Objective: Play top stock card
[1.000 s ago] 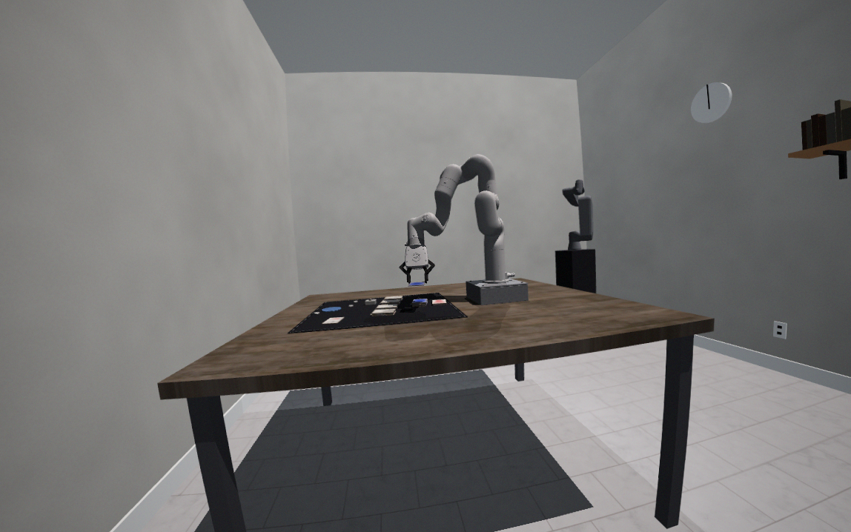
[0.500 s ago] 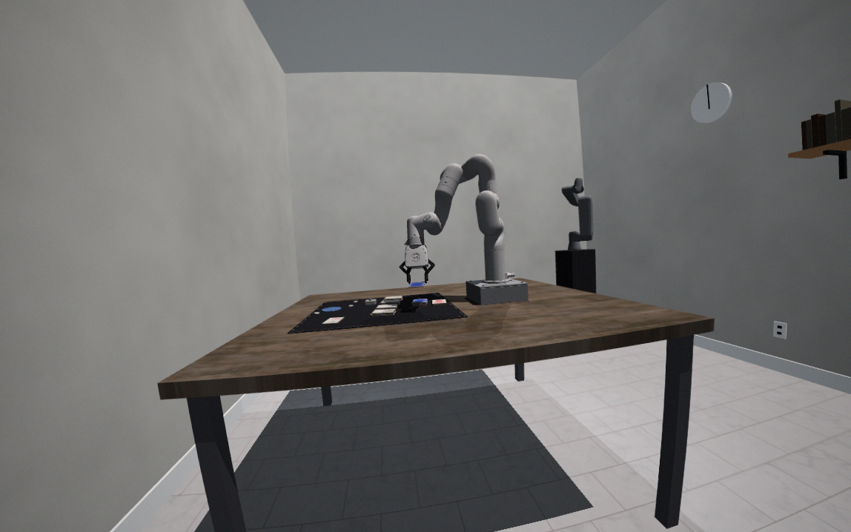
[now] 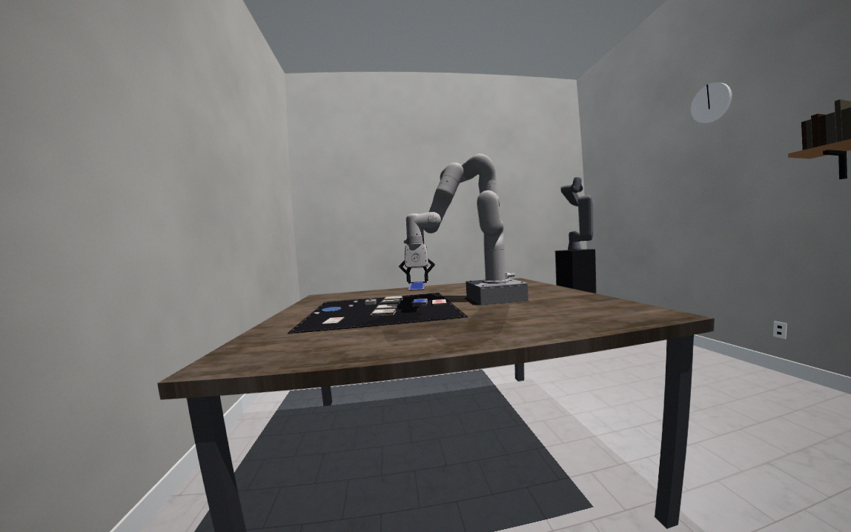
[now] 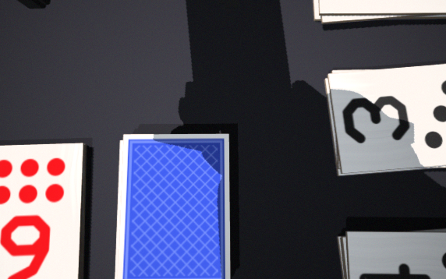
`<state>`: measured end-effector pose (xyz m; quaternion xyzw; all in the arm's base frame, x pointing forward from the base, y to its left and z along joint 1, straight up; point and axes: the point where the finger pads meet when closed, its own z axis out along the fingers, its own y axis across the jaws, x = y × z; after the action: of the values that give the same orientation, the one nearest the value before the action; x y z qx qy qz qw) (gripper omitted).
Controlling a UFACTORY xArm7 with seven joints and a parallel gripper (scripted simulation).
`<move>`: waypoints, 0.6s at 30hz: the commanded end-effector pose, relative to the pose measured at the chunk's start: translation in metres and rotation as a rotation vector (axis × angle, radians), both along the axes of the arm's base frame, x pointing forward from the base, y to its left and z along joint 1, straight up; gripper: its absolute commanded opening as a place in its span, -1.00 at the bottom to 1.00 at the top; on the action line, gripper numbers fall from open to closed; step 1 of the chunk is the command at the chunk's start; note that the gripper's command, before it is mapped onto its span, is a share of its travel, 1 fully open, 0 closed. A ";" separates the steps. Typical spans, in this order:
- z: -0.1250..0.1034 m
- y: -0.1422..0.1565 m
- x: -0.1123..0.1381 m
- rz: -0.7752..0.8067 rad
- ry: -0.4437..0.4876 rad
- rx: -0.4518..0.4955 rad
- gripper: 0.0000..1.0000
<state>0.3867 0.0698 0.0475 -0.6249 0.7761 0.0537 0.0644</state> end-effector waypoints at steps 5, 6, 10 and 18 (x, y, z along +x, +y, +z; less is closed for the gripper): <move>0.001 0.003 0.002 -0.001 0.043 -0.173 0.47; 0.001 0.003 0.002 -0.001 0.046 -0.194 0.47; 0.001 0.004 0.002 -0.001 0.056 -0.240 0.47; 0.000 0.008 0.003 0.000 0.107 -0.490 0.47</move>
<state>0.3893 0.0721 0.0480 -0.6286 0.7750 -0.0431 -0.0497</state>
